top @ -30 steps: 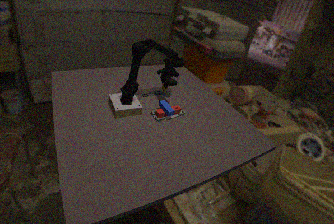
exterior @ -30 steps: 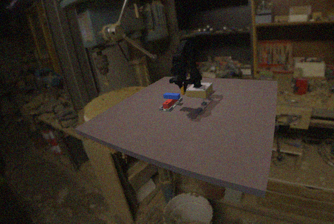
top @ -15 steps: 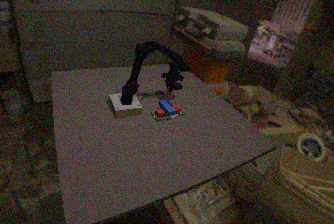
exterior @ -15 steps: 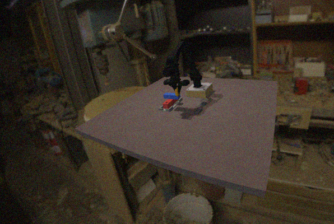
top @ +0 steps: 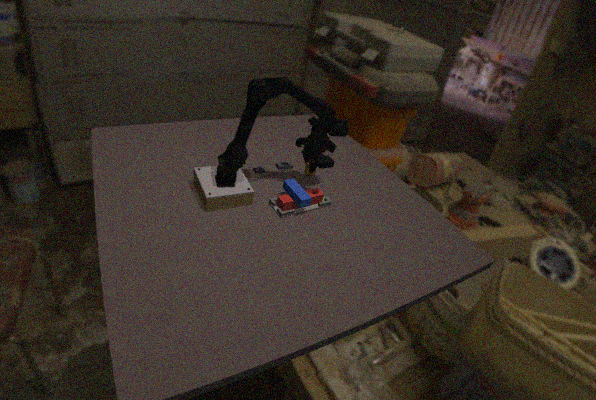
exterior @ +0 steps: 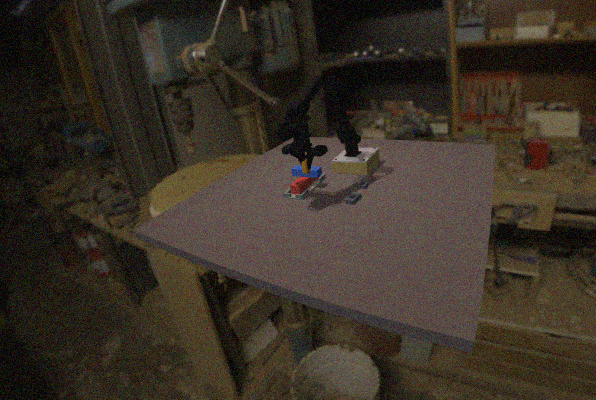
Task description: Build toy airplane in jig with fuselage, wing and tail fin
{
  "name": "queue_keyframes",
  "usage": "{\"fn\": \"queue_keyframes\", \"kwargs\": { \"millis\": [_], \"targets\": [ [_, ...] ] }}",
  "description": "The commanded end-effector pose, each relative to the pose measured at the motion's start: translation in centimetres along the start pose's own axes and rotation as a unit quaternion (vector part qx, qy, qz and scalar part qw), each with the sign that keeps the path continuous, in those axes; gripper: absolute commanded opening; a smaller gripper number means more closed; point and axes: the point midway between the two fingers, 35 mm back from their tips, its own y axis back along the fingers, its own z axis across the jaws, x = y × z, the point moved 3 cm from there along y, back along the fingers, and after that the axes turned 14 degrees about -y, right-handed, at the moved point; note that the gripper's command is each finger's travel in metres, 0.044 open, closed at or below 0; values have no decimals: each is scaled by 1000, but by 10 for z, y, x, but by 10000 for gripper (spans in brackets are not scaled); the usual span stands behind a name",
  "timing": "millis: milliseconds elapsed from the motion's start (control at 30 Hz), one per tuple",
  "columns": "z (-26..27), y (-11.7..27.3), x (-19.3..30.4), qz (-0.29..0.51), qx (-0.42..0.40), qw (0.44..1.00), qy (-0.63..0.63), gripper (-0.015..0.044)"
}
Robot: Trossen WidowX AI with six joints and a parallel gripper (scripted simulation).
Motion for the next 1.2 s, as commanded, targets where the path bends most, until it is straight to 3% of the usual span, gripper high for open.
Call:
{"fn": "queue_keyframes", "kwargs": {
  "millis": [0,500,600,1167],
  "targets": [
    [-10,-1,-6,-3,-3,1000,4,0],
    [-50,-10,-19,-4,-4,1000,15,0],
    [-50,-10,-19,-4,-4,1000,15,66],
    [-50,-10,-19,-4,-4,1000,15,66]
  ]
}}
